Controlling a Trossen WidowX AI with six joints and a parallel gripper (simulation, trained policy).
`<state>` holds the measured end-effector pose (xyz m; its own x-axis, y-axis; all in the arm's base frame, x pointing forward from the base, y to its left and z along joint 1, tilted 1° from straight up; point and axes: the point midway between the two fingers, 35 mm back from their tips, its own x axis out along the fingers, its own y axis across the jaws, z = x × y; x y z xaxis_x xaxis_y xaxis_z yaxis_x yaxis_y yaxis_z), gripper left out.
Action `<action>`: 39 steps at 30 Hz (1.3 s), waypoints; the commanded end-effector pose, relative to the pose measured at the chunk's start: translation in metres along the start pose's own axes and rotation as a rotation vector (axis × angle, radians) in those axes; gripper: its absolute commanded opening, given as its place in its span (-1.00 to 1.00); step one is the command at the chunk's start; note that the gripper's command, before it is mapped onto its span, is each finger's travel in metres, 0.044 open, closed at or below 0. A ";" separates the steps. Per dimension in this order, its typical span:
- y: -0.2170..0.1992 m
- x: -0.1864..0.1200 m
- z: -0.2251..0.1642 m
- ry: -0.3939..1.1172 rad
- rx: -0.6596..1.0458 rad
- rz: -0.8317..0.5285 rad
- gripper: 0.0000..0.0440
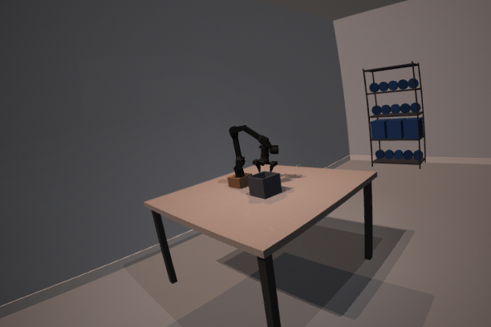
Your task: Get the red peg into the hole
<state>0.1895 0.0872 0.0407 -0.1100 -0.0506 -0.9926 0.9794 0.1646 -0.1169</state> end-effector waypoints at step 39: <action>0.028 0.049 0.000 0.010 -0.041 0.111 -1.00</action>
<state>0.2052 0.0895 -0.0181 -0.0312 -0.0271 -0.9991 0.9759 0.2150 -0.0363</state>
